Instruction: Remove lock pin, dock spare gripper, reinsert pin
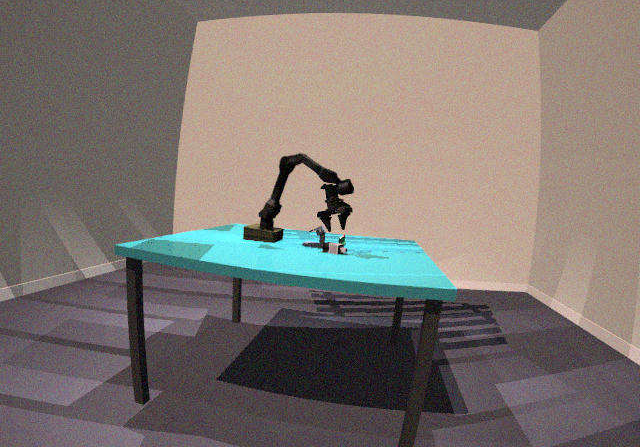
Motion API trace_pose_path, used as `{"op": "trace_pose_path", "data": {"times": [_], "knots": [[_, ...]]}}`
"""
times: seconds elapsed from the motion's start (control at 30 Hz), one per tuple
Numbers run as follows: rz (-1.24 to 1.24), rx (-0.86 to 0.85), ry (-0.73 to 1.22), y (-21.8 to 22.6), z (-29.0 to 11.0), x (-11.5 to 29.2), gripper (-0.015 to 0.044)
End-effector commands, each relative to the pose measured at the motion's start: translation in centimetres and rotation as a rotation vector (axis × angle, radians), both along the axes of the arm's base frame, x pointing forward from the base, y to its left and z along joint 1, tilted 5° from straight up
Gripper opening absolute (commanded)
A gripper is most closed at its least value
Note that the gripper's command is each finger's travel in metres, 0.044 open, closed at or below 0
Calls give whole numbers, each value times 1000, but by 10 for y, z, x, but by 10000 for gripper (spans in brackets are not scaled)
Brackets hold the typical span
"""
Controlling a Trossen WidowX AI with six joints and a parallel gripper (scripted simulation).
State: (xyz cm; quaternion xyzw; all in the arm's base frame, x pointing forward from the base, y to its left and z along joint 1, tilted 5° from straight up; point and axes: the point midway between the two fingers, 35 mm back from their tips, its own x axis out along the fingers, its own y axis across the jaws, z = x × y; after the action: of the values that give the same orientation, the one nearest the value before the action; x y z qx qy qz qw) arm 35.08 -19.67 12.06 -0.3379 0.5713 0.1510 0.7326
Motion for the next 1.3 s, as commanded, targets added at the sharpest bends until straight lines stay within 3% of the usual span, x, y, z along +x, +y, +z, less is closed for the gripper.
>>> {"op": "trace_pose_path", "data": {"times": [0.0,0.23,0.8,1.27], "knots": [[-764,214,-351,0,23,-2,440],[-1116,383,-499,0,27,-4,440],[-1122,386,-502,0,26,-4,440],[-1119,388,-505,-5,-44,3,440]]}}
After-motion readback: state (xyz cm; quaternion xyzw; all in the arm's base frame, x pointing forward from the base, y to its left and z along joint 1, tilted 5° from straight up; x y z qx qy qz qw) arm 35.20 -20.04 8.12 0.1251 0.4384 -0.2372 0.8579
